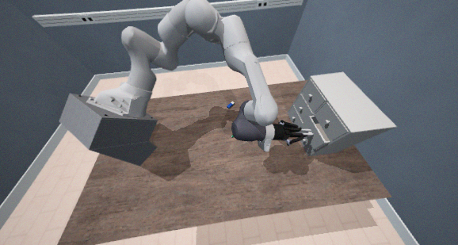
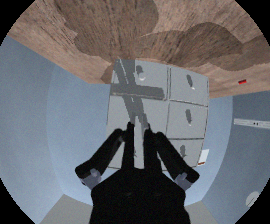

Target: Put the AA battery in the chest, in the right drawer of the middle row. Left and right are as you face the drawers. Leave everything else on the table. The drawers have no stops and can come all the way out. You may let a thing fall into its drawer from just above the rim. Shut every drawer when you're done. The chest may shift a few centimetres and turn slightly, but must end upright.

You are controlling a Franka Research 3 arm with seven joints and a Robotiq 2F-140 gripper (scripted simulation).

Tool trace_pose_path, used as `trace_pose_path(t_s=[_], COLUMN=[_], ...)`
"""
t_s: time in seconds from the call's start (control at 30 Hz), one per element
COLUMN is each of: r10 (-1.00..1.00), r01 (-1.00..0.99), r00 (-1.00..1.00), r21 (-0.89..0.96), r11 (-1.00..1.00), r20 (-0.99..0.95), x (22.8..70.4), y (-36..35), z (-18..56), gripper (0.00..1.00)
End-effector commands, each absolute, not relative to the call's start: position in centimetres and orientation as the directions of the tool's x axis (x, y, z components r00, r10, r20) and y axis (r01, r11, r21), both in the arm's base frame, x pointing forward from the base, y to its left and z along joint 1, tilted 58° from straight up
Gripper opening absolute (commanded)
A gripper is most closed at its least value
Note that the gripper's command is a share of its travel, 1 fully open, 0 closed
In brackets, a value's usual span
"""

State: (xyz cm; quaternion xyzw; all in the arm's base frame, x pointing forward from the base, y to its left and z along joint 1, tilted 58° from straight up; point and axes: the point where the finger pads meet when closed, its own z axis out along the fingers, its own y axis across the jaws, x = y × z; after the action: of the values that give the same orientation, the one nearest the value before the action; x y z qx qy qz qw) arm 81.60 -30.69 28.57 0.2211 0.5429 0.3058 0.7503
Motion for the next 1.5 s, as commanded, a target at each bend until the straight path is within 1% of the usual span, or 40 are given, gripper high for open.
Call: trace_pose_path(t_s=[0.0,0.7,1.47], r10=[0.695,0.695,0.695], r01=[-0.219,-0.219,-0.219], r00=[0.224,0.224,0.224], r21=[0.660,0.660,0.660], r11=[0.719,0.719,0.719], r20=[-0.683,-0.683,-0.683], x=[81.1,79.0,78.2], y=[-30.4,-29.8,-29.5], z=[28.2,26.8,26.2], gripper=[0.17,0.17,0.17])
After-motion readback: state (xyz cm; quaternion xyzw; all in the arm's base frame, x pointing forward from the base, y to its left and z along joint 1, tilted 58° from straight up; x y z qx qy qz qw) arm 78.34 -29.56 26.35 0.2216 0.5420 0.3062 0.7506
